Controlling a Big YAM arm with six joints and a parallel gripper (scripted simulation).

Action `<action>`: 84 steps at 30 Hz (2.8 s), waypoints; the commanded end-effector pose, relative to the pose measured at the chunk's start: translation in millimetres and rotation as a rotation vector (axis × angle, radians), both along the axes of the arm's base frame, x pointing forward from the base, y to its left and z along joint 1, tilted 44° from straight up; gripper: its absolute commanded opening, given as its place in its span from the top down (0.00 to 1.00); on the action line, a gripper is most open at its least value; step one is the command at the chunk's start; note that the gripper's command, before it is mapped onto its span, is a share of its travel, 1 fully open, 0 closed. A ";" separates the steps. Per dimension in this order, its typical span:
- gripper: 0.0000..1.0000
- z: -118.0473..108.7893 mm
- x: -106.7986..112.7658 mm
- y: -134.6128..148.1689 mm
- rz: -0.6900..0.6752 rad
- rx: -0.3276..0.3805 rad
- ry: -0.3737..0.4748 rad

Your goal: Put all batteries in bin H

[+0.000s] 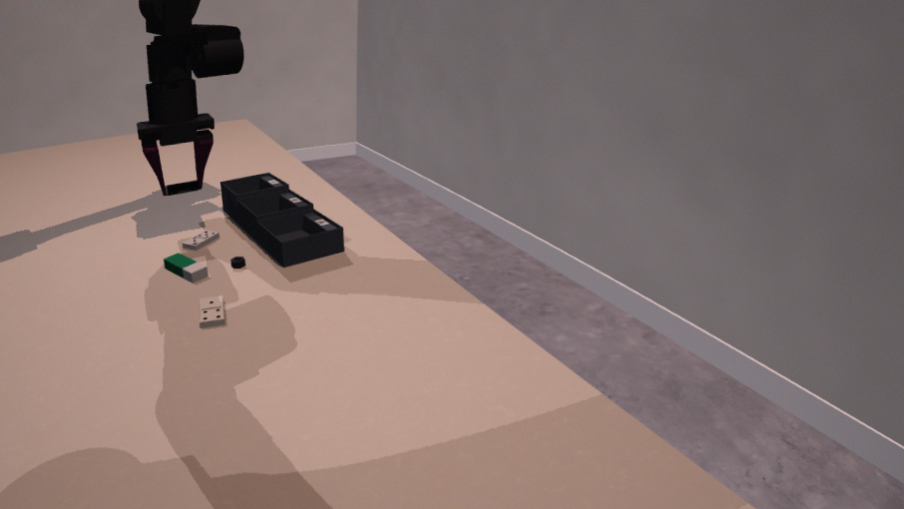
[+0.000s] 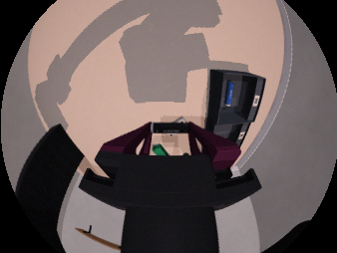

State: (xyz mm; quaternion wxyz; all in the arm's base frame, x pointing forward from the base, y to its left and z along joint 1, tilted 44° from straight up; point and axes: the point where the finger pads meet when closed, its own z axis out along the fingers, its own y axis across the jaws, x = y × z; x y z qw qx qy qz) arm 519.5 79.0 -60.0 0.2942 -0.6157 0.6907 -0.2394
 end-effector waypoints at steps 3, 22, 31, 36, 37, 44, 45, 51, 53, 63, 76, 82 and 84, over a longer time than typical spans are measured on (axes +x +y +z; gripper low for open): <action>0.53 3.9 -11.6 3.1 0.004 0.006 -0.003; 0.53 54.3 30.9 16.1 -0.103 0.118 -0.013; 0.53 75.9 58.9 19.6 -0.292 0.296 0.003; 0.53 98.1 73.8 26.2 -0.389 0.393 0.012; 0.53 95.2 73.3 26.1 -0.410 0.412 0.016; 0.53 84.6 70.8 25.0 -0.558 0.549 0.022; 0.53 84.6 70.8 25.0 -0.558 0.549 0.022; 0.53 84.7 70.9 24.4 -0.690 0.678 0.027; 0.53 83.9 70.9 25.2 -0.730 0.718 0.029; 0.53 78.7 72.1 24.2 -0.894 0.877 0.039; 0.53 79.2 75.0 18.3 -1.052 1.033 0.047; 0.53 79.5 76.3 13.9 -1.057 1.036 0.041; 0.53 79.6 76.8 12.8 -1.057 1.037 0.040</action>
